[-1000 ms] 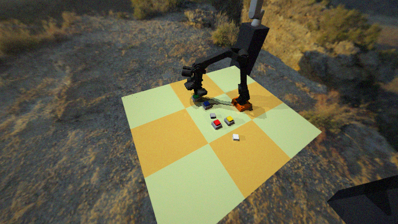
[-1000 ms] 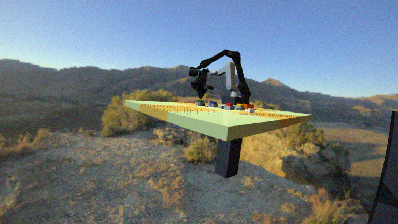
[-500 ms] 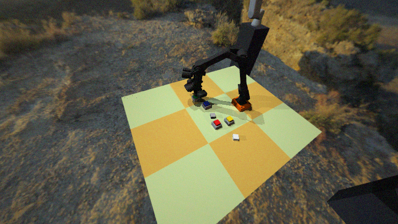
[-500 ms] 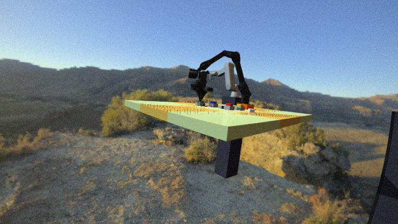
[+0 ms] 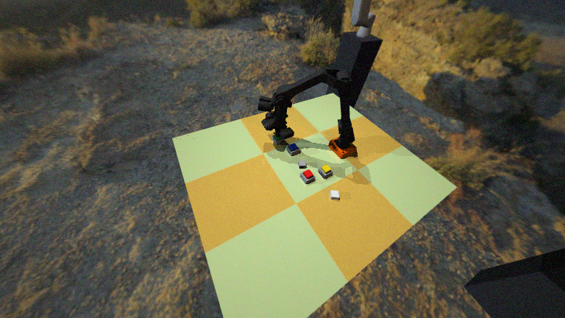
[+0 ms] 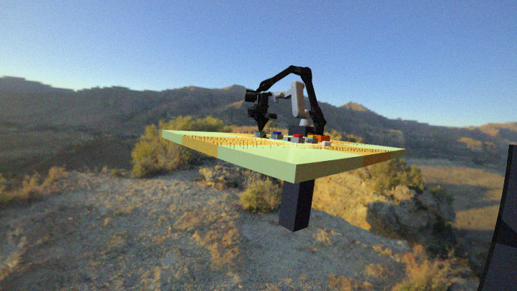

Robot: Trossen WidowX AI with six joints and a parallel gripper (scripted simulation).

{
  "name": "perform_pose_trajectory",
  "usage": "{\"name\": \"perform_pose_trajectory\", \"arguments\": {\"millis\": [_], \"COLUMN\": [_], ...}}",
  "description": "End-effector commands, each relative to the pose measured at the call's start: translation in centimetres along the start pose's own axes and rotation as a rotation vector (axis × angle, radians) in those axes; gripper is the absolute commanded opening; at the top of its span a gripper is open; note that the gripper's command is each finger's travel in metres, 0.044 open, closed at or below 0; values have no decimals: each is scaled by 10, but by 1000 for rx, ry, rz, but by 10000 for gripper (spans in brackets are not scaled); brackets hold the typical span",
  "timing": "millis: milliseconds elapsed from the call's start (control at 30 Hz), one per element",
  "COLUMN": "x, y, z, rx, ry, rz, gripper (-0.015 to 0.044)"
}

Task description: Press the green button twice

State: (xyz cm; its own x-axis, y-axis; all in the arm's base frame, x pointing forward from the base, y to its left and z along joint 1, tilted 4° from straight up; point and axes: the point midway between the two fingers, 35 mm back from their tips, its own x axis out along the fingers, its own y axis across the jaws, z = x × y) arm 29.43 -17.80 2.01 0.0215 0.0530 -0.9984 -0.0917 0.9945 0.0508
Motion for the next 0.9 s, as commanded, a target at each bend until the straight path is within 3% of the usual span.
{"name": "perform_pose_trajectory", "arguments": {"millis": [0, 200, 267, 667, 867], "x": [-21, -32, -34, -69, -82], "y": [0, 0, 10, 198, 291], "z": [-1, -1, 5, 55, 37], "rx": [3, 4, 2, -31, -16], "ry": [6, 9, 9, -12, -9], "rz": [1, 2, 0, -12, 8], "gripper": [20, 20, 72, 387, 400]}}
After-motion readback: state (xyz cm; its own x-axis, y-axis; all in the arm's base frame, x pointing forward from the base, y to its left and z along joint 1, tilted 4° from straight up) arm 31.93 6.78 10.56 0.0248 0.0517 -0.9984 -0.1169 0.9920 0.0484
